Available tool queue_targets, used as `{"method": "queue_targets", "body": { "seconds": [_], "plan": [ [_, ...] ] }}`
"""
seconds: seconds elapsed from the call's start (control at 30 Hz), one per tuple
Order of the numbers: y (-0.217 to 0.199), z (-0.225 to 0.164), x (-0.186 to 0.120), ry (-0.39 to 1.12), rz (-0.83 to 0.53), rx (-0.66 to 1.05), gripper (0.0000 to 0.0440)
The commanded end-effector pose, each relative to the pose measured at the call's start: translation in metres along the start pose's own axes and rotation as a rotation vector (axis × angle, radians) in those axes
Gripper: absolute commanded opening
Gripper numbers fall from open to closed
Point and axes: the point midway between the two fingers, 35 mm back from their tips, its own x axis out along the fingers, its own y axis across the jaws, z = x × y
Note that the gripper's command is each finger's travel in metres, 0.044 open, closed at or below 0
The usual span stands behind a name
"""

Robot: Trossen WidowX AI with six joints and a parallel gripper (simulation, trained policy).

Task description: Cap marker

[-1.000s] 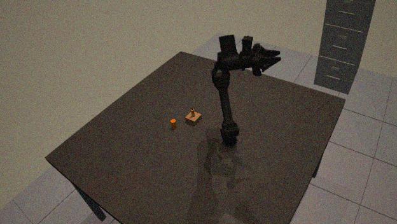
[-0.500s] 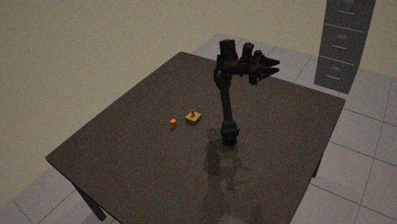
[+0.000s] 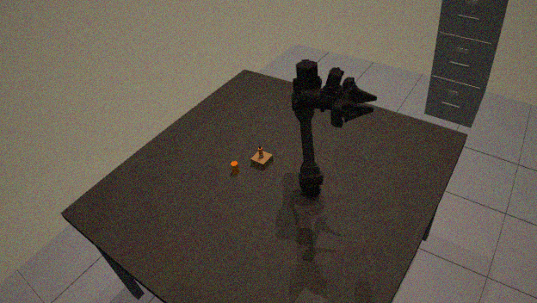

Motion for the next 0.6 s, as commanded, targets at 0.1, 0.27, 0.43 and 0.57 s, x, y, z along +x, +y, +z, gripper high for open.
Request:
{"method": "queue_targets", "body": {
  "seconds": [0.1,0.27,0.43,0.57],
  "plan": [
    [-0.012,-0.015,-0.002,0.041,-0.042,0.019,0.0307],
    [-0.02,-0.026,-0.004,0.072,-0.073,0.032,0.0307],
    [-0.028,-0.036,-0.007,0.103,-0.104,0.046,0.0308],
    [-0.034,-0.045,-0.009,0.128,-0.128,0.057,0.0308]
  ]
}}
